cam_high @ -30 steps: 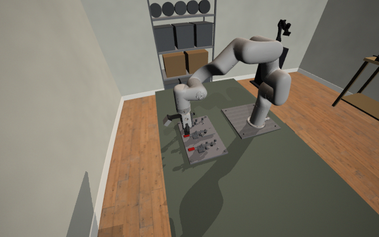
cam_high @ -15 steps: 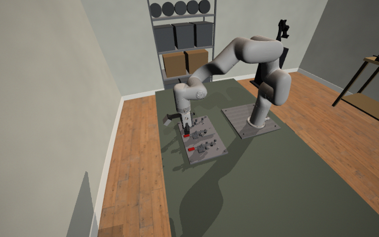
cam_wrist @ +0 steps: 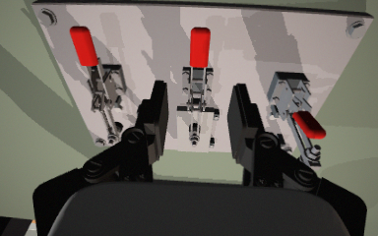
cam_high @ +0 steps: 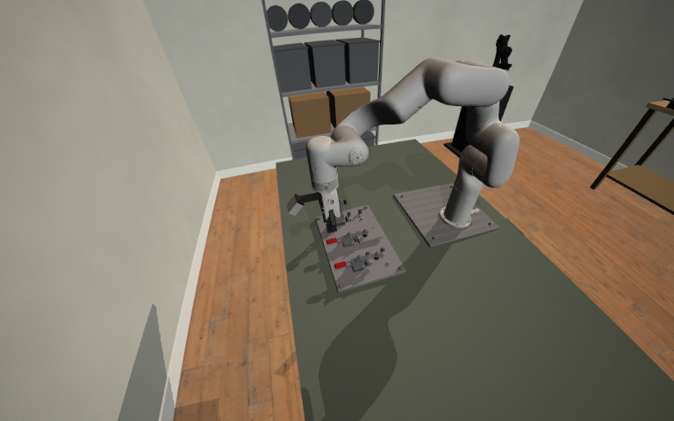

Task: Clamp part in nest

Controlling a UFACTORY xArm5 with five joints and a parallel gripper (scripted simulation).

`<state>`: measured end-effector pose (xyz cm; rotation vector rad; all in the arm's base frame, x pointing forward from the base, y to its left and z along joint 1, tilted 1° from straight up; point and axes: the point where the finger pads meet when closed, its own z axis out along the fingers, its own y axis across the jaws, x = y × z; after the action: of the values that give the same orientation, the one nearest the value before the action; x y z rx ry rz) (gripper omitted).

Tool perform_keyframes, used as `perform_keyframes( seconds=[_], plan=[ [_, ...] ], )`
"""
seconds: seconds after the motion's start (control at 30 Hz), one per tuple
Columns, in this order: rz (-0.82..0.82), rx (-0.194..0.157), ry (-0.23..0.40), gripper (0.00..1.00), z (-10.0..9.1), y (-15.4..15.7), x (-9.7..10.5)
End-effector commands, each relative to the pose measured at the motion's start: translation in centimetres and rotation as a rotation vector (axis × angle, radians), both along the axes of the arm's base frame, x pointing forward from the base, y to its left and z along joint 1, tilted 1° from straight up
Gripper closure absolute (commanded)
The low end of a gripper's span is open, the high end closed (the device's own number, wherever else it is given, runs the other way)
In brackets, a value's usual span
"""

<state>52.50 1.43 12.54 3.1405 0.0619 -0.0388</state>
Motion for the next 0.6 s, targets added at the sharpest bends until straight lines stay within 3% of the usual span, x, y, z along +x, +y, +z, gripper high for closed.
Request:
perform_keyframes(
  seconds=[0.0, 0.57],
  plan=[
    [0.000, 0.000, -0.003, 0.53, 1.7, 0.0, 0.1],
    [0.000, 0.000, -0.003, 0.53, 3.4, 0.0, 0.2]
  ],
)
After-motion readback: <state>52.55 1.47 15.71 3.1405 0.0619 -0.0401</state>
